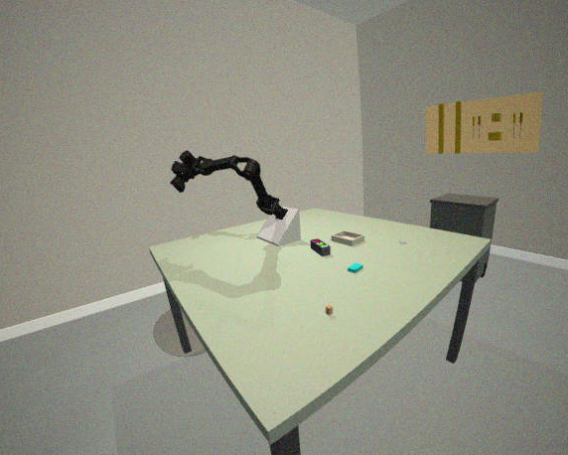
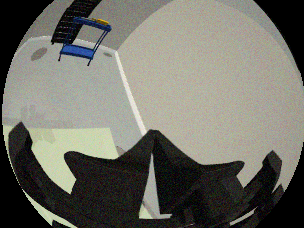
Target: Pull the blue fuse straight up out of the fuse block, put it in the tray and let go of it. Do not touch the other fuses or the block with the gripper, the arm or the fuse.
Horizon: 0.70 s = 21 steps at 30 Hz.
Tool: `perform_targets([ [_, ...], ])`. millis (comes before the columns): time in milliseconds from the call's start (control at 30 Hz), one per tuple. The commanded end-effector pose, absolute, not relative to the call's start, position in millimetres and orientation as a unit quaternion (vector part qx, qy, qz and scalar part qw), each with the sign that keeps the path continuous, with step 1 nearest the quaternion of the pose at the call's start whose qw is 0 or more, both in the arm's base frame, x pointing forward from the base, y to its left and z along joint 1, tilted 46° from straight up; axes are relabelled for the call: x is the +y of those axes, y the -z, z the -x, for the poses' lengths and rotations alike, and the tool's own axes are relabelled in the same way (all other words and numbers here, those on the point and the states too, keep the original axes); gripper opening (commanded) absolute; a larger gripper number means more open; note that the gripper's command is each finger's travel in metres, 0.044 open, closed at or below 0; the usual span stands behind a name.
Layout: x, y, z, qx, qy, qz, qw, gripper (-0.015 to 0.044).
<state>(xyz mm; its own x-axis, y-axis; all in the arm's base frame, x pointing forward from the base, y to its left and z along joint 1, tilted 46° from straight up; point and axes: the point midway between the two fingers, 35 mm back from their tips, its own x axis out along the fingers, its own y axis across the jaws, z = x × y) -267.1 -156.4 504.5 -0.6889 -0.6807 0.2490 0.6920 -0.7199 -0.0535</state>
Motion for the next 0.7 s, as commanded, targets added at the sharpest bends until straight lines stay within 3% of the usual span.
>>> perform_targets([
  [0,-157,-504,267,-0.021,0.918,0.127,0.375,0.0026],
  [67,-162,-503,265,-0.011,0.915,0.132,0.382,0.0074],
  [400,-250,-484,224,0.002,0.855,0.114,0.505,0.0074],
  [667,-326,-445,160,0.023,0.795,0.055,0.604,0.0074],
])
